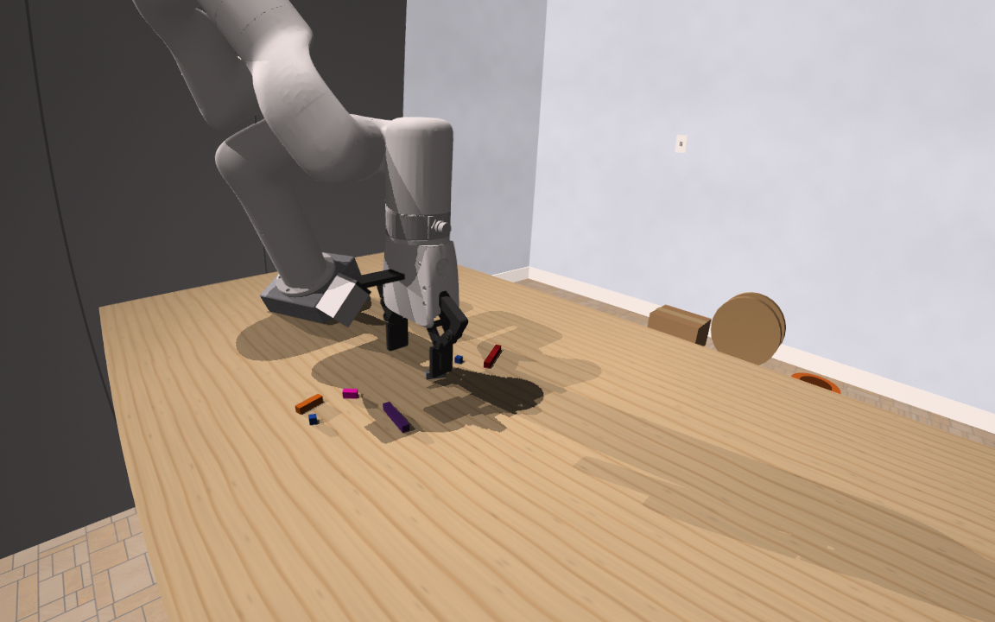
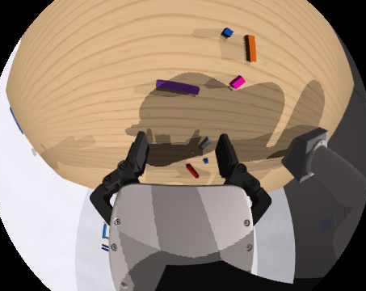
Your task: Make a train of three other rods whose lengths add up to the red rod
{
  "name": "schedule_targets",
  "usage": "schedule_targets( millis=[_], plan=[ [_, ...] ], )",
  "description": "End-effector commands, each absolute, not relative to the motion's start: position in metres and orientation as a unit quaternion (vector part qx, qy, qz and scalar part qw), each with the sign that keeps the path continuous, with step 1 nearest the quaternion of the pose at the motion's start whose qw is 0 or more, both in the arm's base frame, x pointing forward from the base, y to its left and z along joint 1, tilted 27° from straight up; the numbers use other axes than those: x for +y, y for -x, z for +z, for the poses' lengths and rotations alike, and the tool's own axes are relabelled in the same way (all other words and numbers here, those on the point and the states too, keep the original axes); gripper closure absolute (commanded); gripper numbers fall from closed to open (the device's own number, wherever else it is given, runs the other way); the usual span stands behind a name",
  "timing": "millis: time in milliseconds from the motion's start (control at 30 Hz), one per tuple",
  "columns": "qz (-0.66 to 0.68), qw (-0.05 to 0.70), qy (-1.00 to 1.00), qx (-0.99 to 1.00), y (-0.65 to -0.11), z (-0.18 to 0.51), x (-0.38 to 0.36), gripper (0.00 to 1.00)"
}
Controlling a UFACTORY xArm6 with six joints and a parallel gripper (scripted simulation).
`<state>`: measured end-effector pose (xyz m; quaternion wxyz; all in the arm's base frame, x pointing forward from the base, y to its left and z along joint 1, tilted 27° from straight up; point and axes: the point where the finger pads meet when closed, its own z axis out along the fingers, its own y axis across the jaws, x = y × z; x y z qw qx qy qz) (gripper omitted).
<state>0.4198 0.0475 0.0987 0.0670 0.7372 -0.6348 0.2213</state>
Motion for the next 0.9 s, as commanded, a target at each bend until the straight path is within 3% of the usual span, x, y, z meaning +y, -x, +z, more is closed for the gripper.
schedule_targets(
  millis=[0, 500, 867],
  plan=[
    [0.222, 0.065, -0.737, -0.635, -0.421, 0.1, 0.048, 0.0],
    [0.221, 0.068, -0.746, -0.625, -0.42, 0.099, 0.049, 0.0],
    [0.205, 0.104, -0.841, -0.49, -0.415, 0.091, 0.065, 0.0]
  ],
)
